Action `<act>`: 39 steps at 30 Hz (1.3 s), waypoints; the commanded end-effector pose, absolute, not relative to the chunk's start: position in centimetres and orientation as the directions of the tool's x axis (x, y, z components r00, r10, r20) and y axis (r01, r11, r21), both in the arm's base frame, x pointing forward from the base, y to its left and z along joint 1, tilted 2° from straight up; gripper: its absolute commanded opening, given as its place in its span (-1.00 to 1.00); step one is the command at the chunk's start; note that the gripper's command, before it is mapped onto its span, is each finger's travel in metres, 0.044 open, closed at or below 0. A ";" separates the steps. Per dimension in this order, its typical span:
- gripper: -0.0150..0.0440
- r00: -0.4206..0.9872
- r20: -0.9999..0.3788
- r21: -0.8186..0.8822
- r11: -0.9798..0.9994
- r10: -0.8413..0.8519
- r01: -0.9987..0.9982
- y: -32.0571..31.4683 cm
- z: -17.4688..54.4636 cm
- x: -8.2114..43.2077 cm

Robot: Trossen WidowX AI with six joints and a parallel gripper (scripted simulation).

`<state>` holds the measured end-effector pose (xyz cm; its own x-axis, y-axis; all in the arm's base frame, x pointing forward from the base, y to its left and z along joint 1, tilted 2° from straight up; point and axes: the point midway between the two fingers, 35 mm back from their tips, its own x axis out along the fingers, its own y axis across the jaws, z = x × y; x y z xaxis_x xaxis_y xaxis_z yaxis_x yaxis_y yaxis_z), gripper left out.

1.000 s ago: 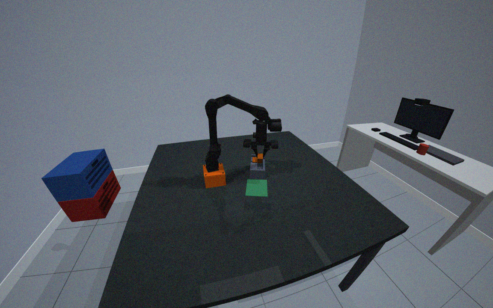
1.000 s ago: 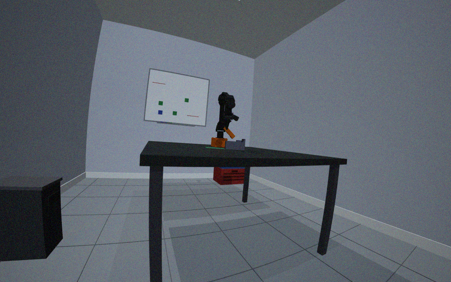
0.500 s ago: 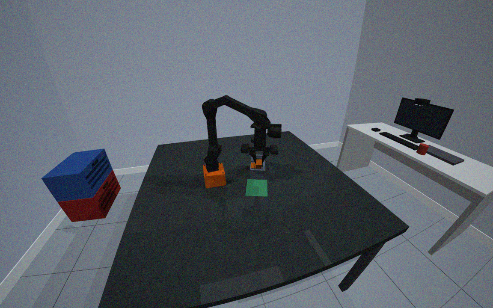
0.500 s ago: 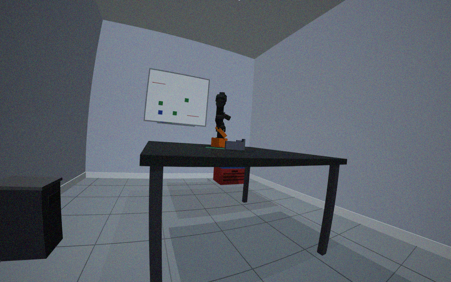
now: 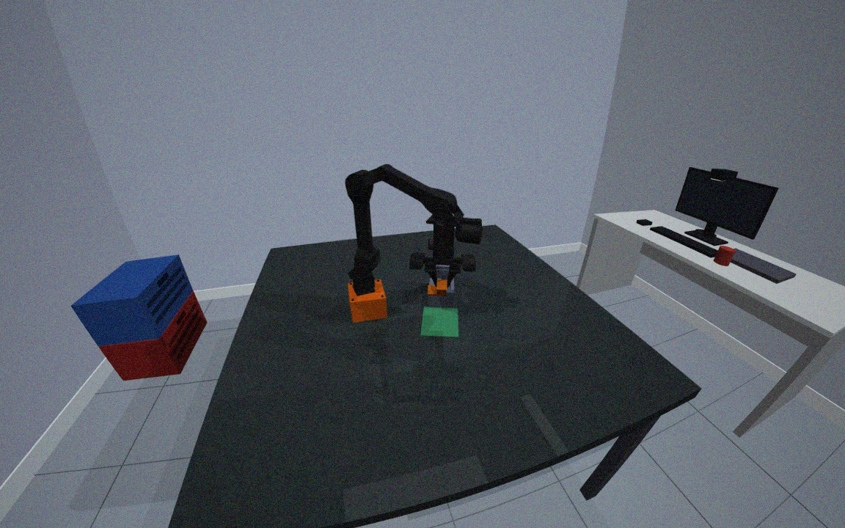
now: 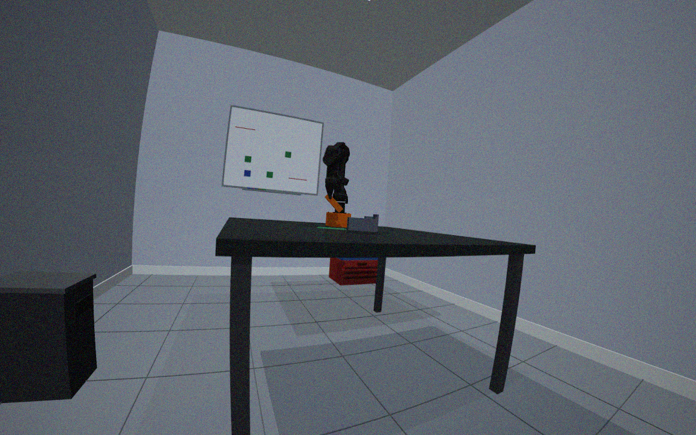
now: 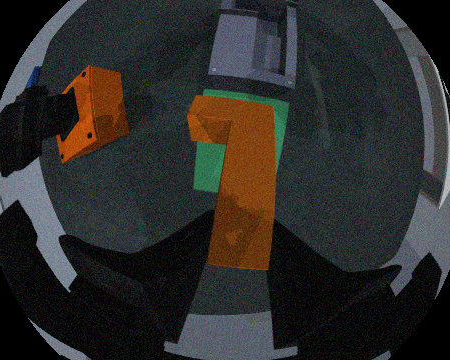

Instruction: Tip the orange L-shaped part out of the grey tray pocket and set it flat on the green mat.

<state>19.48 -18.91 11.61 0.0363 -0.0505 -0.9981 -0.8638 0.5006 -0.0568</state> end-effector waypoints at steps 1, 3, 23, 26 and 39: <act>-0.49 0.036 -0.998 -0.054 0.496 -0.047 -0.866 -18.9 11.1 19.4; -0.49 0.036 -0.998 -0.054 0.496 -0.047 -0.866 -19.0 10.8 19.5; -0.49 0.036 -0.998 -0.054 0.496 -0.047 -0.866 -19.1 7.7 19.6; -0.49 0.036 -0.998 -0.054 0.496 -0.047 -0.866 -19.1 7.2 19.6; -0.49 0.036 -0.998 -0.054 0.496 -0.047 -0.866 -19.2 5.3 19.7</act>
<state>19.69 -19.29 5.84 0.0384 -0.0527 -0.9979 -0.8635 0.5008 -0.0597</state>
